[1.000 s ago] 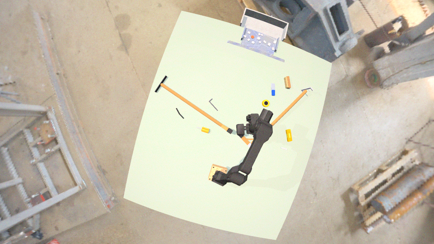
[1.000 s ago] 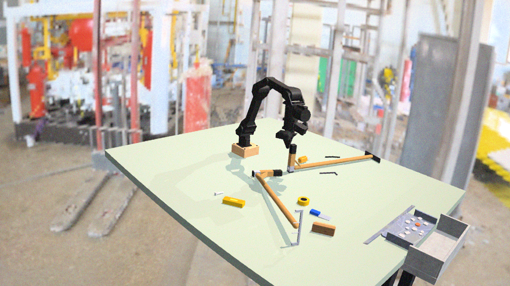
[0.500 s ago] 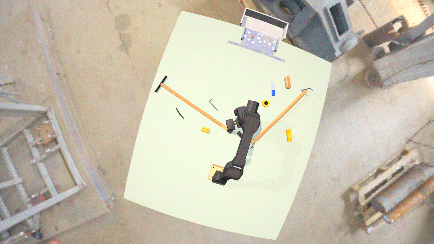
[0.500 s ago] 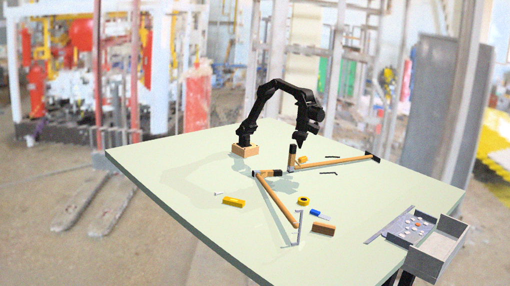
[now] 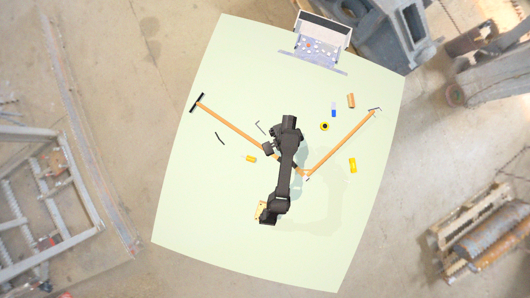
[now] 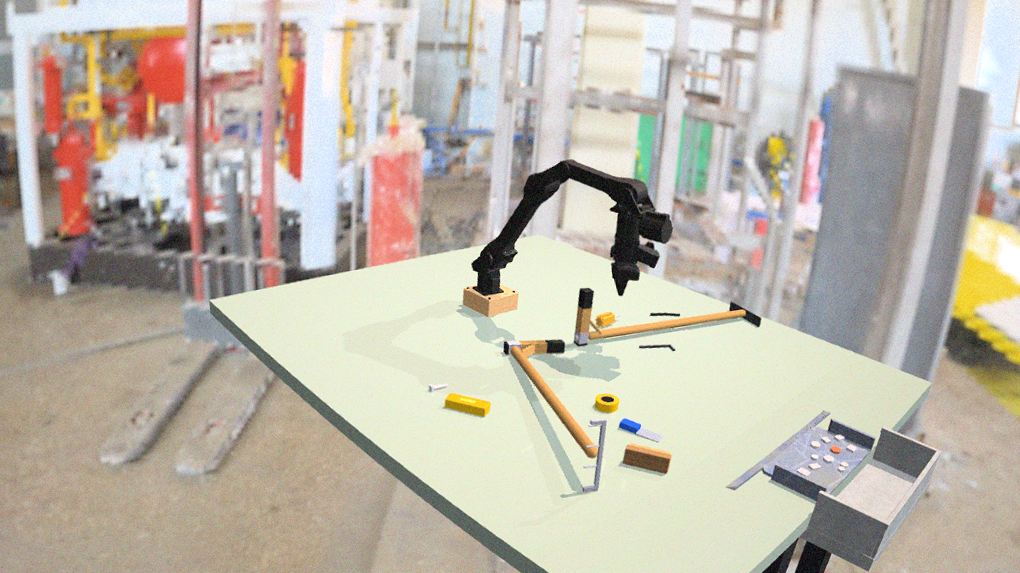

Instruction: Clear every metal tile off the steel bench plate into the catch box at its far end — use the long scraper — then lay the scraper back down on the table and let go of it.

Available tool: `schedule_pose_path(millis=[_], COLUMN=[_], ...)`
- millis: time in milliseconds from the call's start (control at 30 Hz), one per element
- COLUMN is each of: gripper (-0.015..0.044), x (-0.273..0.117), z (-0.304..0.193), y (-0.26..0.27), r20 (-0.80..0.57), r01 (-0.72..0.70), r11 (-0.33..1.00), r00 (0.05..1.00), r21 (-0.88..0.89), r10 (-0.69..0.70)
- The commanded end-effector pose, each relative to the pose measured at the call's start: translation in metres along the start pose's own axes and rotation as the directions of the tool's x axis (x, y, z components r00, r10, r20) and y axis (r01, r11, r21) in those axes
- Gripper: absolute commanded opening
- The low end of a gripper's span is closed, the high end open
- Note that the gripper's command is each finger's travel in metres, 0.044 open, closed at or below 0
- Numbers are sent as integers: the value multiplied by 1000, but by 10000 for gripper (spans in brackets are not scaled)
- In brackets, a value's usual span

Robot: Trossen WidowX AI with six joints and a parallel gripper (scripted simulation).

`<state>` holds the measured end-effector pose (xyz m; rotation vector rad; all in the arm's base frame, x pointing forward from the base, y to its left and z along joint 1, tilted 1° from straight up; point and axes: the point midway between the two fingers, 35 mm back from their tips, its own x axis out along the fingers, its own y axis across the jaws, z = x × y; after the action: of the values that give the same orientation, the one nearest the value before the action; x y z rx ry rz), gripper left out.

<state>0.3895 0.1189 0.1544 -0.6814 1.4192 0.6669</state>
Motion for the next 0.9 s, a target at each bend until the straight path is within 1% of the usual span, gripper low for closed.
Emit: schedule_pose_path(millis=[0,867], gripper=[0,0], x=[2,16], z=[10,76], y=[10,117], r20=[-3,1], r01=[4,0], r11=[999,943], r00=[1000,1000], r21=[-41,-332], r10=[-4,0])
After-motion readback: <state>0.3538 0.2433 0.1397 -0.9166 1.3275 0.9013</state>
